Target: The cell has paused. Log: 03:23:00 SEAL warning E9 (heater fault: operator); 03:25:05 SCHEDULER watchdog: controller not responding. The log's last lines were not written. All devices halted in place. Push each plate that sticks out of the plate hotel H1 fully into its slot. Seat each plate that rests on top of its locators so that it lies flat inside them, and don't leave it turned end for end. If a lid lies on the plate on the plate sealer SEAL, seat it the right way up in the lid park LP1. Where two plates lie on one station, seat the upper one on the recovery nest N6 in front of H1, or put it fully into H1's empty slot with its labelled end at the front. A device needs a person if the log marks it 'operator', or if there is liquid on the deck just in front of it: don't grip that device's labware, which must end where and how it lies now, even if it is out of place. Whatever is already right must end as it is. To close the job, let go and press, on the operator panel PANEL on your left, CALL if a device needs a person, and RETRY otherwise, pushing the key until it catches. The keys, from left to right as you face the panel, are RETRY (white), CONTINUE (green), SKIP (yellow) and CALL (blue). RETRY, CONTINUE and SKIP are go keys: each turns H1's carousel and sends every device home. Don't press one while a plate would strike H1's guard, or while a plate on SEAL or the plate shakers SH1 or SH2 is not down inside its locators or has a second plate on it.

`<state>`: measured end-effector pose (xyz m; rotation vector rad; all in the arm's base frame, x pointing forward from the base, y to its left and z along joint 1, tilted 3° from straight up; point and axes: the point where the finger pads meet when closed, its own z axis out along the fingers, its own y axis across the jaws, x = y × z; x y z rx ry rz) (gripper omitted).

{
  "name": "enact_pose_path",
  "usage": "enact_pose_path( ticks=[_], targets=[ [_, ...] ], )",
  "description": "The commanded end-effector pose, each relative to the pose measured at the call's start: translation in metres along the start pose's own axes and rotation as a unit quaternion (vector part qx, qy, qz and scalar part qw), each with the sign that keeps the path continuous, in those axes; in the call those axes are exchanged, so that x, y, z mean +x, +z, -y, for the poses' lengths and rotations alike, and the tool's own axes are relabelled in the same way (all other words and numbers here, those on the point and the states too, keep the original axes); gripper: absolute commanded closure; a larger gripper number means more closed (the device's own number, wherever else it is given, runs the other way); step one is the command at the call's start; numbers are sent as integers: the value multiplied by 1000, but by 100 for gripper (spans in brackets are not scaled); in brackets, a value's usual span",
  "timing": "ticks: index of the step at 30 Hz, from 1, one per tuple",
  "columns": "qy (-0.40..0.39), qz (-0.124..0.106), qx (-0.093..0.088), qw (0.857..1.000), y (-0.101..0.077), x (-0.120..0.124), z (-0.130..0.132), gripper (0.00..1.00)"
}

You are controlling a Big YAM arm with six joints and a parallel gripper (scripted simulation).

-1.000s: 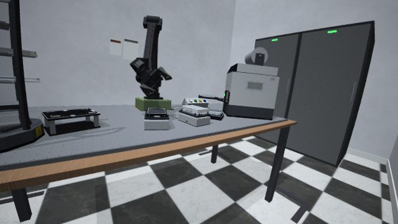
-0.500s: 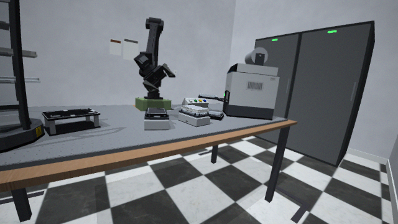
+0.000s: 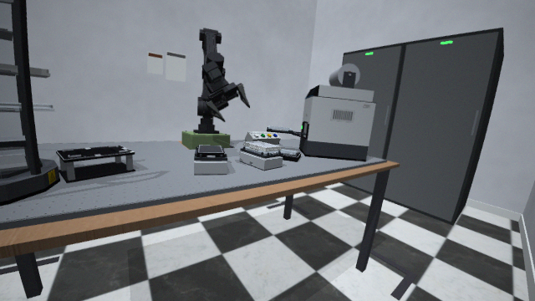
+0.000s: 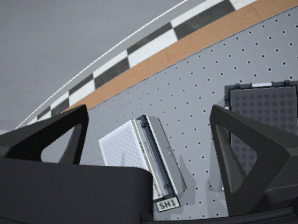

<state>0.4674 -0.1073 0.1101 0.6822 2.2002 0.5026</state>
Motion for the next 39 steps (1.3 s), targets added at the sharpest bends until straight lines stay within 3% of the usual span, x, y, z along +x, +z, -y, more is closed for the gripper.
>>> enact_pose_path(
  ticks=[1,3,4,6,8,14,15,18,20,23,25,27,29,33,34,35,37,39],
  targets=[
    [-48,-35,18,998,-6,-15,-25,0],
    [-48,-35,18,998,-6,-15,-25,0],
    [-48,-62,33,996,1,-2,-20,0],
    [-59,-87,50,993,-2,4,-23,0],
    [-76,-99,61,990,-16,4,-34,0],
    [-113,-176,108,972,-30,31,-37,0],
    [-115,-172,106,973,-35,31,-40,0],
    [-134,-216,129,959,-41,46,-38,0],
    [-134,-216,129,959,-41,46,-38,0],
    [-157,-253,149,943,-54,54,-42,0],
    [-159,-245,146,945,-67,55,-48,0],
    [-175,-269,158,934,-76,59,-50,0],
    [-175,-270,159,933,-83,62,-52,0],
    [-200,-307,176,914,-101,69,-57,0],
    [-204,-331,185,902,-99,76,-52,0],
    [-209,-319,182,906,-111,73,-59,0],
    [-209,-319,182,906,-111,73,-59,0],
    [-222,-356,195,887,-113,80,-55,0]
  ],
)
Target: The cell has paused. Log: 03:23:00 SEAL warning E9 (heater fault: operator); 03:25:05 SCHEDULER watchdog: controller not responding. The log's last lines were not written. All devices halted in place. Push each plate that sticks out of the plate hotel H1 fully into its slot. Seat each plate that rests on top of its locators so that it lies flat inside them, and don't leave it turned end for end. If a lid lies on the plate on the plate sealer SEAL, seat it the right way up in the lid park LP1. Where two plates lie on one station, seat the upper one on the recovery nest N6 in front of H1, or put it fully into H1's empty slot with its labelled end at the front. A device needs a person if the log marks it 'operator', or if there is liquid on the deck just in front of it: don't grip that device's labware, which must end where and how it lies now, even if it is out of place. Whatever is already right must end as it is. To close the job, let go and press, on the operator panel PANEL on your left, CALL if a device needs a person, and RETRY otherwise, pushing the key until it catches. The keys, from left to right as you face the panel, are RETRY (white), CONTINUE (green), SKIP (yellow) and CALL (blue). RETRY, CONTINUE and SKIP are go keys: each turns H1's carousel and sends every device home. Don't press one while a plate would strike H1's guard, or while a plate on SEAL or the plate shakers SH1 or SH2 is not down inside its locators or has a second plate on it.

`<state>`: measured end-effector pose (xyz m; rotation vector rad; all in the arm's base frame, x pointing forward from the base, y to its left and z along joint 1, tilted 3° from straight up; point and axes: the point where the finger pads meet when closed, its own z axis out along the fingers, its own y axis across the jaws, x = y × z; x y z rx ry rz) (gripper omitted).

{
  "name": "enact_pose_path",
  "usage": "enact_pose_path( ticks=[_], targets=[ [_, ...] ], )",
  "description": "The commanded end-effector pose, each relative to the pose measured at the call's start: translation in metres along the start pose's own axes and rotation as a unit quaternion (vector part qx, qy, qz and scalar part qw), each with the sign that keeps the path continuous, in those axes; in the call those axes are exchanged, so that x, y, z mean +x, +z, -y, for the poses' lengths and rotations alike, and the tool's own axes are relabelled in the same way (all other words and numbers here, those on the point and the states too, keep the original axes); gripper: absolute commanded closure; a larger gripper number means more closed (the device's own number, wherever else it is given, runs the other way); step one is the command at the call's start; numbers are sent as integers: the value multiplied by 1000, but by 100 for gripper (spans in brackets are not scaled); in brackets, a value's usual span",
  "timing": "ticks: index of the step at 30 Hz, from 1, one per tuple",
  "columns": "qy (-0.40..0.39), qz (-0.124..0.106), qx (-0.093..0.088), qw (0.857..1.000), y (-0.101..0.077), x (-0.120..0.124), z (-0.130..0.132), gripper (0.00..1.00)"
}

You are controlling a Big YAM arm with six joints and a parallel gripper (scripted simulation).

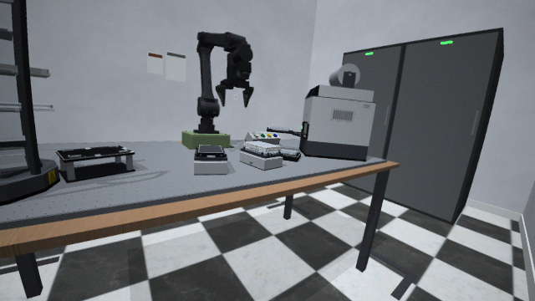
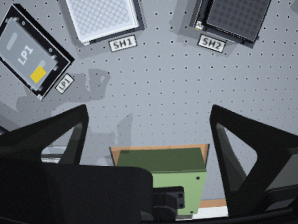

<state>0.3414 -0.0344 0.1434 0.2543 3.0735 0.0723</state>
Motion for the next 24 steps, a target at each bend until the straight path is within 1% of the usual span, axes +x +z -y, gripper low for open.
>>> enact_pose_path(
  ticks=[1,3,5,8,10,11,12,23,24],
  targets=[
    [-34,8,7,999,-36,-7,-8,0],
    [-34,8,6,999,-41,0,-9,0],
    [-53,-16,20,998,-46,7,-9,0],
    [-54,-18,20,998,-53,16,-10,0],
    [-52,-18,20,998,-53,16,-8,0],
    [-49,-26,20,998,-48,15,-6,0],
    [-43,-34,20,998,-38,23,-5,0],
    [-43,-34,20,998,-38,23,-5,0],
    [-48,-32,20,998,-47,15,-6,0]
  ],
)
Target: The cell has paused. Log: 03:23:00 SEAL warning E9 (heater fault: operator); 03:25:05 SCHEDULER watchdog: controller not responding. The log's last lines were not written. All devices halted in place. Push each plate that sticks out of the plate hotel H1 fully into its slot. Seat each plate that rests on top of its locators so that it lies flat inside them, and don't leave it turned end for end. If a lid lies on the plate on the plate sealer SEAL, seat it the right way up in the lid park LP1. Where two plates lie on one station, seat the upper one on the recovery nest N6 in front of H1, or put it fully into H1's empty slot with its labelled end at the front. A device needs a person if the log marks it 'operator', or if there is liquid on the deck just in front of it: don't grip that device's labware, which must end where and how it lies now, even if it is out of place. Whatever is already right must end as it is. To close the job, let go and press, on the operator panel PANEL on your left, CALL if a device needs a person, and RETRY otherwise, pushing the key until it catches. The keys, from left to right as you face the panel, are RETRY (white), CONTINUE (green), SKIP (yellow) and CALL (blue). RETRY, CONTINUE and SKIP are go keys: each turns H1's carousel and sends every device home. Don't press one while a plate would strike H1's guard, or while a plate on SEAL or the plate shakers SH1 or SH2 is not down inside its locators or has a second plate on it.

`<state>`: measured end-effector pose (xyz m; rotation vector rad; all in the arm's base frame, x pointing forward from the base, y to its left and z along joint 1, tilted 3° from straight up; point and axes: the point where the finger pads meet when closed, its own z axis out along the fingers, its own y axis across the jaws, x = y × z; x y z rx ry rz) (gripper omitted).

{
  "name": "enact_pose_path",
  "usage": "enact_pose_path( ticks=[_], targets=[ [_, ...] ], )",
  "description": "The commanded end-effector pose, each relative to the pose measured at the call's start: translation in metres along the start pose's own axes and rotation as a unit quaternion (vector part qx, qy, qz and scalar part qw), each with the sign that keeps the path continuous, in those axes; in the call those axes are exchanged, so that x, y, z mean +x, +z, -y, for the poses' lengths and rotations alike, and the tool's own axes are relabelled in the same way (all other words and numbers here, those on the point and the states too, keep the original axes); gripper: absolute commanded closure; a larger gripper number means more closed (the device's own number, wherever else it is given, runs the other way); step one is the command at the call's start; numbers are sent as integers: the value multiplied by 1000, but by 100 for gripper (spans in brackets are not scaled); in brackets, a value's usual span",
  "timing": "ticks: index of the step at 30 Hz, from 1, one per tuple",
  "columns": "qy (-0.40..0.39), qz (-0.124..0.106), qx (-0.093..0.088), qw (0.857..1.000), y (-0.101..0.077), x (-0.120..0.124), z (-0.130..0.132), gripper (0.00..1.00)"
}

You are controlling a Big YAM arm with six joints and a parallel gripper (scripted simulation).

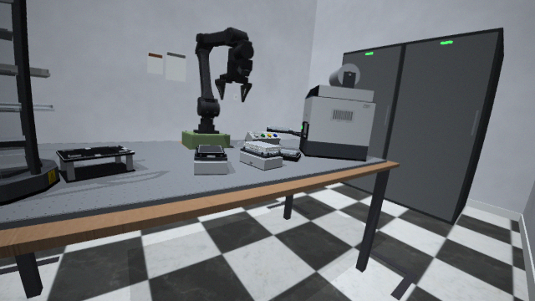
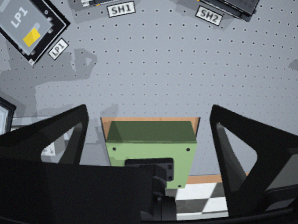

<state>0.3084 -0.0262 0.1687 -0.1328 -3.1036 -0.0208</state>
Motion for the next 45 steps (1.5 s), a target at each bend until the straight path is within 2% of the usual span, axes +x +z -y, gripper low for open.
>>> enact_pose_path(
  ticks=[1,5,8,10,14,23,26,40,45],
  targets=[
    [-9,16,2,1000,-26,-16,0,0],
    [-8,28,2,1000,-44,-13,1,0],
    [-8,28,2,1000,-47,-13,1,0],
    [-6,20,2,1000,-48,-14,1,0],
    [-6,28,2,1000,-63,-12,1,0],
    [-5,26,2,1000,-86,-11,2,0],
    [-5,22,2,1000,-86,-12,2,0],
    [-3,17,2,1000,-121,-11,4,0],
    [-2,16,2,1000,-123,-11,4,0]
  ],
)
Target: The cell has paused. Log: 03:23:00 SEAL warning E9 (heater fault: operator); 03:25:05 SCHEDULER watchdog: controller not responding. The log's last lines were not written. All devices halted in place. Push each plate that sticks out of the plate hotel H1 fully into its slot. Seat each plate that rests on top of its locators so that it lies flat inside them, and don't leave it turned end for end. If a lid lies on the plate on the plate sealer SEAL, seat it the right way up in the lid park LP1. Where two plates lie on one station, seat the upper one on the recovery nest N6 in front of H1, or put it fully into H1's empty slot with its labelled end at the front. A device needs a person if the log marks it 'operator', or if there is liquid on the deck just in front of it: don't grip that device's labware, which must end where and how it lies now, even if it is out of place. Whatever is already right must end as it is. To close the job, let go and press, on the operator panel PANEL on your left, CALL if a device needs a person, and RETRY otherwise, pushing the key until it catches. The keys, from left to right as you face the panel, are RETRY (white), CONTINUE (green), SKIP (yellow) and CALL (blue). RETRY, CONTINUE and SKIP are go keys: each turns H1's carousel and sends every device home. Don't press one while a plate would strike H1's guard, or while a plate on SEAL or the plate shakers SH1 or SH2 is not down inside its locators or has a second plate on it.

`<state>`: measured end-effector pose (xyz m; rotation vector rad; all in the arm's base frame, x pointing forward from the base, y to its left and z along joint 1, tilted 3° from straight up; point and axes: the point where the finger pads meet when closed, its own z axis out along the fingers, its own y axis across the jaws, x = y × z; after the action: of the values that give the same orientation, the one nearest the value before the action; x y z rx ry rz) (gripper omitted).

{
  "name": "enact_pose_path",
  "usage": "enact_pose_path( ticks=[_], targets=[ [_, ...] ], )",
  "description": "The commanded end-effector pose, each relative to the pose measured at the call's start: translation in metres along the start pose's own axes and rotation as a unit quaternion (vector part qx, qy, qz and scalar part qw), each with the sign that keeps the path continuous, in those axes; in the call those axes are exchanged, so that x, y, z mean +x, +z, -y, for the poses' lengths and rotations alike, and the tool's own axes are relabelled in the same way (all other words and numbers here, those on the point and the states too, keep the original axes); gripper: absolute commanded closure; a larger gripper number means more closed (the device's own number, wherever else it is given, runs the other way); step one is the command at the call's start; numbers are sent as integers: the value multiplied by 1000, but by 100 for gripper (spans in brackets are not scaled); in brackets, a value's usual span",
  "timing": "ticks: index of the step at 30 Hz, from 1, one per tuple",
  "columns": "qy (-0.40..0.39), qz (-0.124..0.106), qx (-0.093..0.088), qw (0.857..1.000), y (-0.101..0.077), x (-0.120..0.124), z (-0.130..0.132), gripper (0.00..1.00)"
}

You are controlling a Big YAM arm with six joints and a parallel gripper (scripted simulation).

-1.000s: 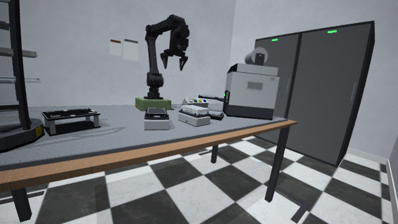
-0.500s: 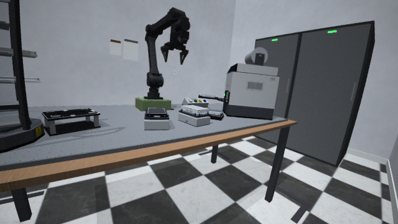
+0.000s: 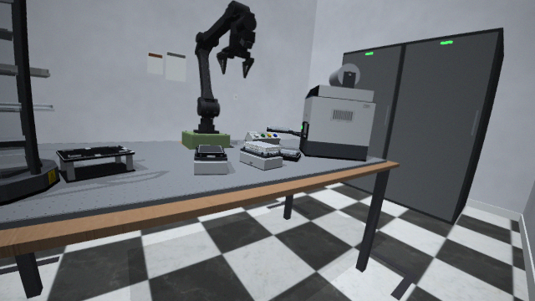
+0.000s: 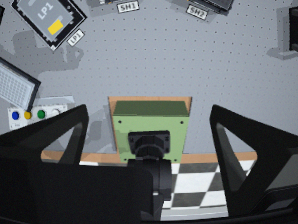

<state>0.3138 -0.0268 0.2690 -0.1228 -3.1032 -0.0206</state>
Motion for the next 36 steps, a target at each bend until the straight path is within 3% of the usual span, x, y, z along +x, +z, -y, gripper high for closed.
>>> enact_pose_path(
  ticks=[1,3,12,36],
  targets=[
    [1,17,2,1000,-22,-10,5,0],
    [1,9,1,1000,-17,-7,5,0],
    [159,24,1,987,-21,-31,32,0],
    [148,26,4,989,-20,-68,91,0]
  ],
)
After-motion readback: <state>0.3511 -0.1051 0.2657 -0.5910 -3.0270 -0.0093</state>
